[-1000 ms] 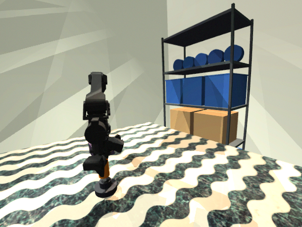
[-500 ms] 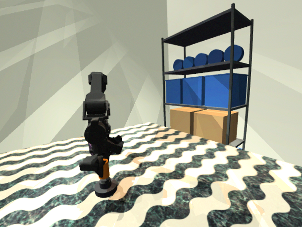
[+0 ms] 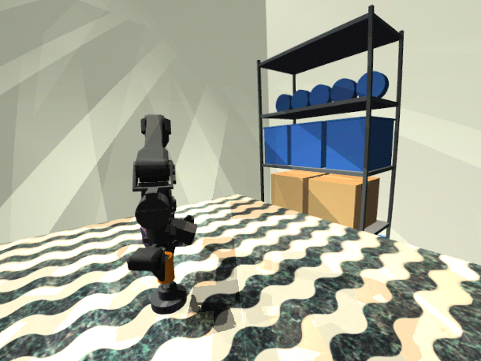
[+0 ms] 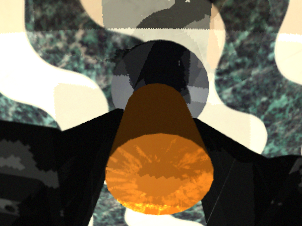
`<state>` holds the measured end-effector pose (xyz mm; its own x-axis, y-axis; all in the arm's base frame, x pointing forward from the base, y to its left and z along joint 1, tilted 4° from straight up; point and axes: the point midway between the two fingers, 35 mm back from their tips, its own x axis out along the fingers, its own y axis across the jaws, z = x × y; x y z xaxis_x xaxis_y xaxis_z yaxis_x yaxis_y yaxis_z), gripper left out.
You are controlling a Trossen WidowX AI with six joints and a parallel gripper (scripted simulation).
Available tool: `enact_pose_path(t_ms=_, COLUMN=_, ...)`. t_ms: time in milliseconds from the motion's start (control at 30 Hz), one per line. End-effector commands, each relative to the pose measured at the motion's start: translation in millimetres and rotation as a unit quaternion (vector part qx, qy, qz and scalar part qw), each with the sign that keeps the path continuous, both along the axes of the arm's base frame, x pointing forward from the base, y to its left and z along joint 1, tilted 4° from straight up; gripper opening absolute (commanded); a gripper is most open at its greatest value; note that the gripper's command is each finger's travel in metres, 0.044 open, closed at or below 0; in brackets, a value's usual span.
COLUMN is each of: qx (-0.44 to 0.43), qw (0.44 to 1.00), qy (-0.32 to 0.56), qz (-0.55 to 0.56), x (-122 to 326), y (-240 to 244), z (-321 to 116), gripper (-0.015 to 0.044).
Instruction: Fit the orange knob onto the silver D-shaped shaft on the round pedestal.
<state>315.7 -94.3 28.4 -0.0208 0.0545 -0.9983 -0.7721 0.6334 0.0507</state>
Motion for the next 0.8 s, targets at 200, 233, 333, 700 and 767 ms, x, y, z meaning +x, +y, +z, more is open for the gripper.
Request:
enact_pose_path(t_ms=200, qx=-0.002, qw=1.000, qy=-0.004, qz=-0.003, x=0.5, y=-0.1, z=3.0, gripper=0.0000)
enact_pose_path(t_ms=233, qx=-0.002, qw=1.000, qy=-0.004, qz=-0.003, x=0.8, y=-0.3, z=3.6, gripper=0.0000)
enact_pose_path(t_ms=333, qx=-0.002, qw=1.000, qy=-0.004, qz=-0.015, x=1.2, y=-0.5, z=4.4, gripper=0.0000)
enact_pose_path(t_ms=700, qx=-0.004, qw=0.994, qy=0.001, qz=-0.107, x=6.4, y=-2.4, z=4.1, gripper=0.0000)
enact_pose_path(t_ms=767, qx=-0.004, qw=0.994, qy=0.001, qz=-0.107, x=7.5, y=-3.1, z=3.0, gripper=0.0000)
